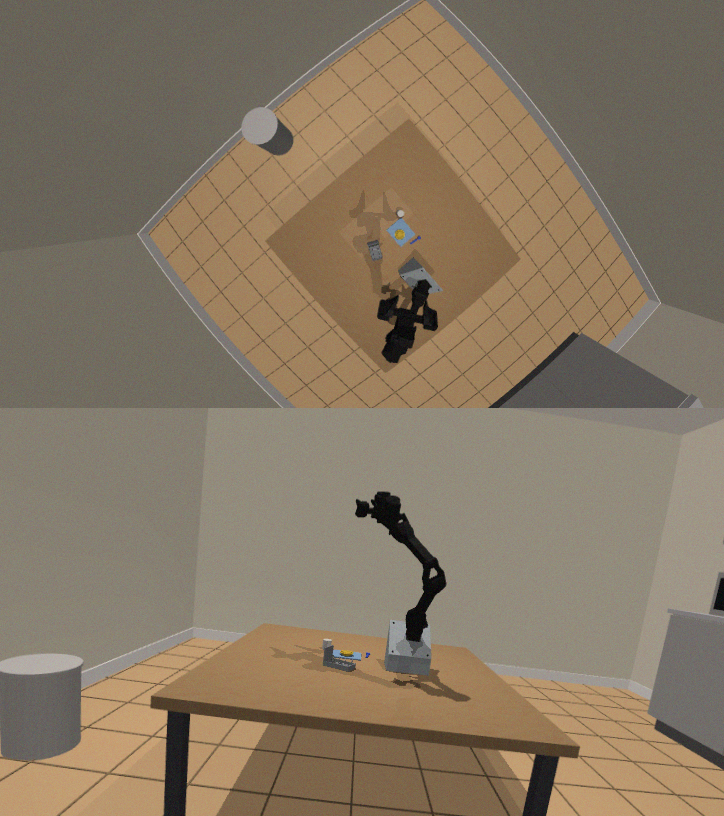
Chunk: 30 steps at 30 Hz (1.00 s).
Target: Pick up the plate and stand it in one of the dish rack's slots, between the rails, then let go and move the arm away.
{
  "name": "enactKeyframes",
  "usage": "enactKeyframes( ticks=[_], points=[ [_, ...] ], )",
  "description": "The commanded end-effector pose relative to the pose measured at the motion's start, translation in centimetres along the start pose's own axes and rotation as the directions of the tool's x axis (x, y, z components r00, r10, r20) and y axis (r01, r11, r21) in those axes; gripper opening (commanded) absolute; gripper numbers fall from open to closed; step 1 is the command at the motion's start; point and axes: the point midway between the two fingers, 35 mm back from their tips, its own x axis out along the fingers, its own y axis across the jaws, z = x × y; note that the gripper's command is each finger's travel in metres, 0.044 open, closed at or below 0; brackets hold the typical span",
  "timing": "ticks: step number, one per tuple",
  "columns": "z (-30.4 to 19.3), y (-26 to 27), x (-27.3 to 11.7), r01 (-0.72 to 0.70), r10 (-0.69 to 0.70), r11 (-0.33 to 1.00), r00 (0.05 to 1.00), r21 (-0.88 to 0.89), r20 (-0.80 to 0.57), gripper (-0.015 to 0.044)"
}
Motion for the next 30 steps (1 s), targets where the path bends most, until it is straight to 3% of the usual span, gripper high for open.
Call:
enactKeyframes(
  ticks=[1, 14, 30],
  points=[
    [-4.1, 0.1, 1.8, -0.026, 0.017, 0.997, 0.991, -0.069, -0.130, 0.0400],
    [-15.9, 0.6, 4.3, -0.172, 0.053, 0.963, 0.873, -0.205, -0.484, 0.0400],
    [-30.5, 0.9, 2.5, -0.443, 0.086, 0.876, 0.530, -0.188, -0.844, 0.0400]
  ],
)
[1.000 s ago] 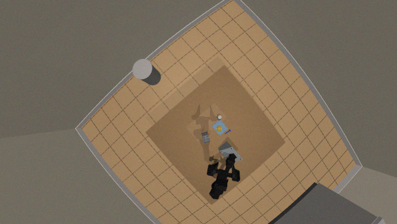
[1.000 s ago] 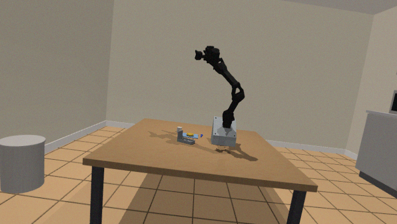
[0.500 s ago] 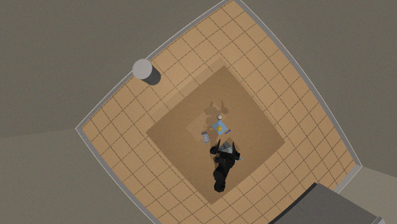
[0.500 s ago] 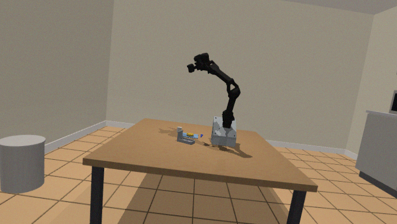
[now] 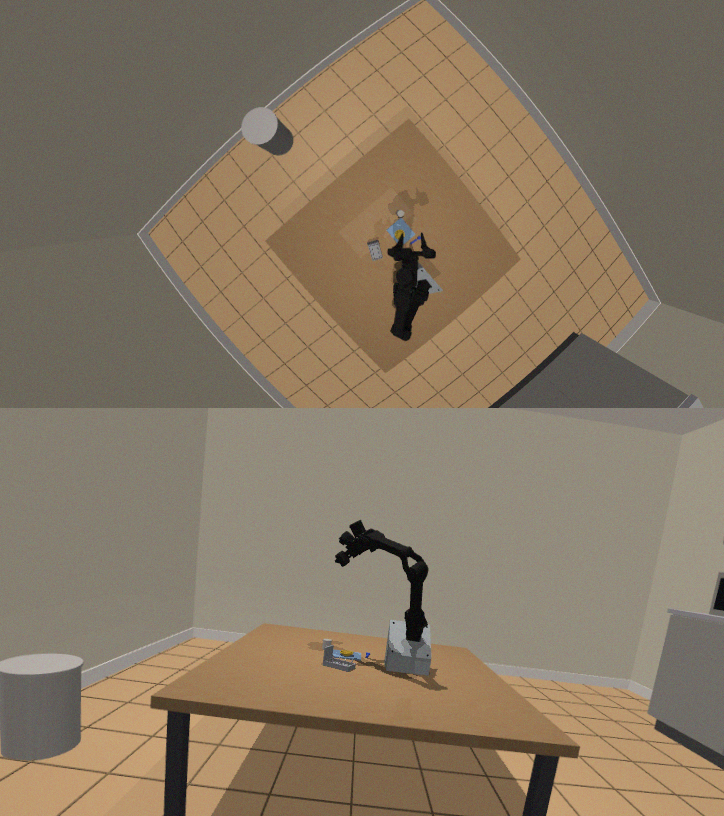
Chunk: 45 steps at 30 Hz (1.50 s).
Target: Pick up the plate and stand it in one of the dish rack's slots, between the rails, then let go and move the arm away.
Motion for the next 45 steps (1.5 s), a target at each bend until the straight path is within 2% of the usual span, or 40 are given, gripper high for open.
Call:
enactKeyframes(
  ticks=[1, 8, 15, 25, 33, 40, 45],
  points=[
    [-3.2, 1.3, 2.4, -0.078, 0.072, 0.996, 0.989, -0.045, -0.127, 0.0400],
    [-8.0, 3.5, 5.1, -0.218, 0.182, 0.972, 0.933, -0.087, -0.310, 0.0400],
    [-13.0, 5.7, 6.7, -0.372, 0.290, 0.924, 0.830, -0.084, -0.477, 0.0400],
    [-19.8, 9.1, 7.4, -0.580, 0.435, 0.815, 0.607, 0.003, -0.665, 0.0400],
    [-24.2, 11.4, 6.7, -0.693, 0.526, 0.711, 0.410, 0.121, -0.745, 0.0400],
    [-24.9, 12.0, 7.3, -0.694, 0.527, 0.709, 0.407, 0.123, -0.746, 0.0400],
    [-30.7, 16.3, 11.1, -0.695, 0.529, 0.708, 0.406, 0.124, -0.745, 0.0400]
  ],
)
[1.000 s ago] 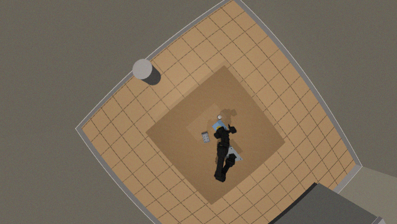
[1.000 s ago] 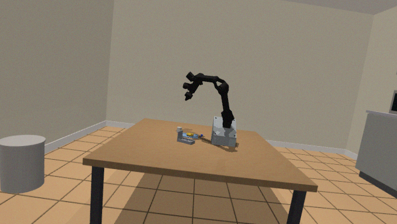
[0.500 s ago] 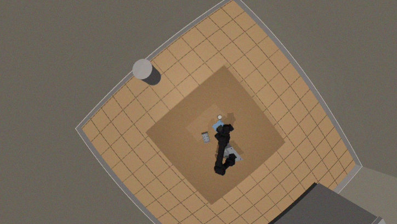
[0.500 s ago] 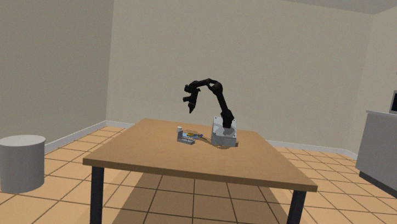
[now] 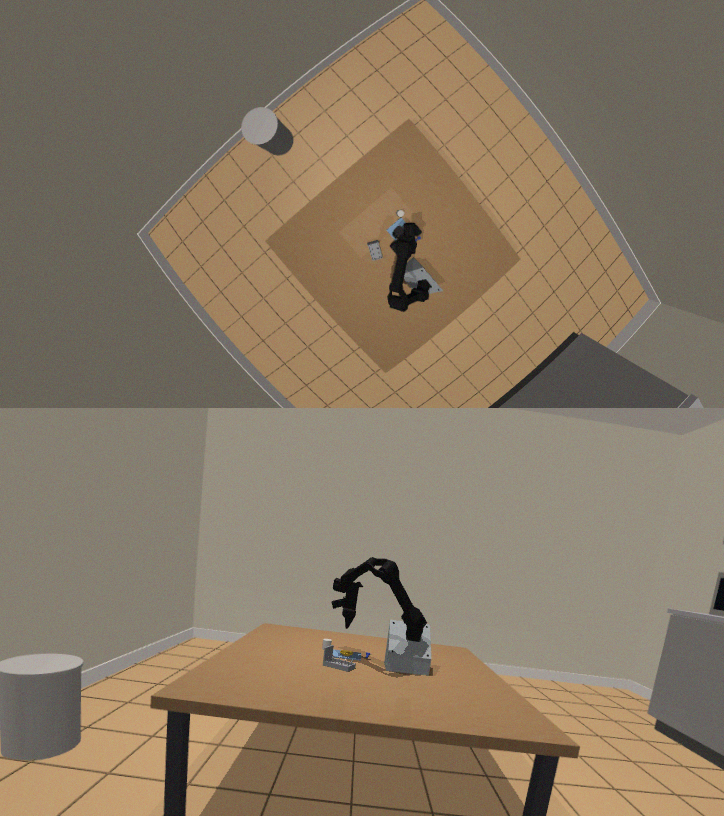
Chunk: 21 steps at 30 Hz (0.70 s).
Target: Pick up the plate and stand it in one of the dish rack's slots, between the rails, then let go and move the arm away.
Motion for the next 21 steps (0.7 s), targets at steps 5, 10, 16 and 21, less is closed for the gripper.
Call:
enactKeyframes(
  ticks=[5, 10, 16, 21],
  points=[
    [-1.2, 0.5, 7.7, -0.030, 0.031, 0.999, 0.999, 0.019, -0.031, 0.0400],
    [-1.2, 0.5, 7.9, -0.030, 0.031, 0.999, 0.999, 0.019, -0.031, 0.0400],
    [-1.2, 0.5, 8.9, -0.030, 0.030, 0.999, 0.999, 0.019, -0.031, 0.0400],
    [-1.2, 0.5, 9.8, -0.030, 0.030, 0.999, 0.999, 0.019, -0.031, 0.0400]
  ],
)
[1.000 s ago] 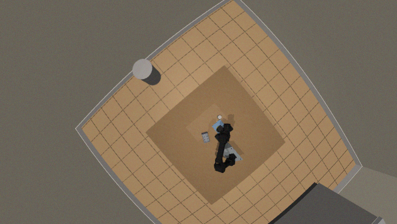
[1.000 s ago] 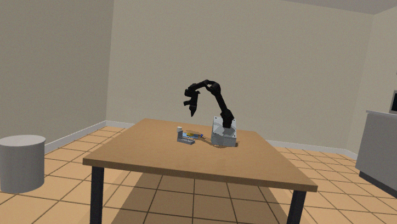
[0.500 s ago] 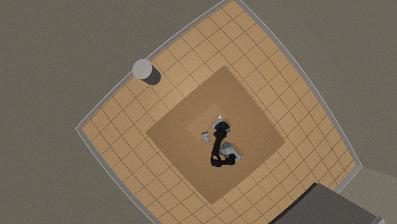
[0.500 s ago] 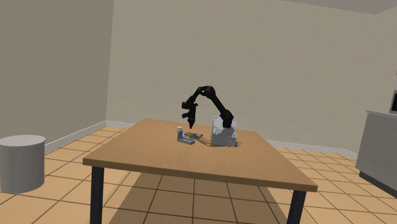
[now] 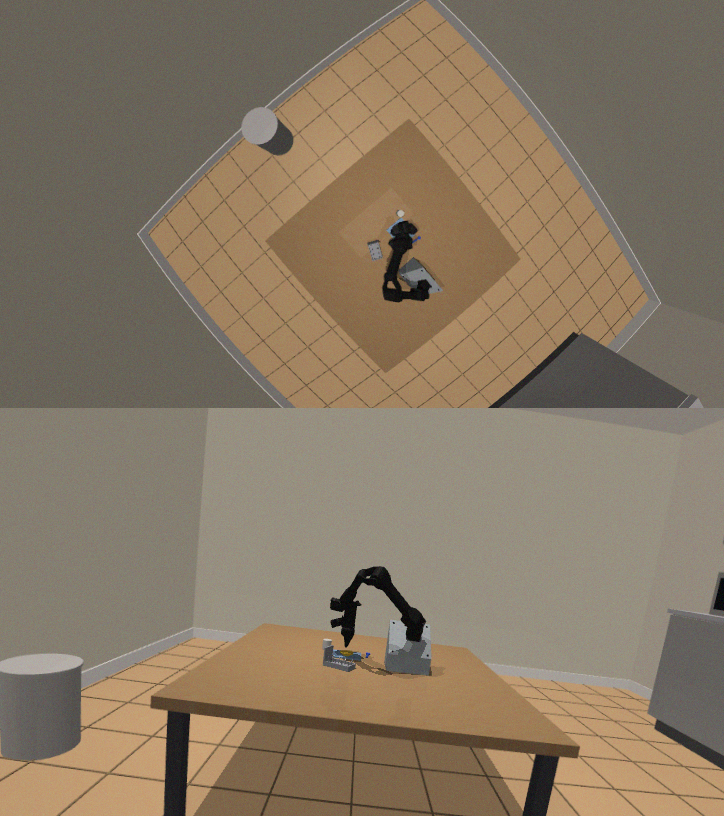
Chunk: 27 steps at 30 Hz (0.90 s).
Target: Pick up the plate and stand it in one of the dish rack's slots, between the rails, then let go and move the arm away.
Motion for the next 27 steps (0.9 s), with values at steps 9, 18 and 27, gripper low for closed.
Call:
enactKeyframes(
  ticks=[9, 18, 27],
  points=[
    [-0.4, 0.0, 2.3, -0.008, 0.008, 1.000, 1.000, 0.012, -0.005, 0.0400],
    [-0.6, 0.1, 3.7, -0.009, 0.009, 1.000, 1.000, 0.012, -0.005, 0.0400],
    [-0.8, 0.1, 4.7, -0.011, 0.011, 1.000, 1.000, 0.012, -0.006, 0.0374]
  ],
)
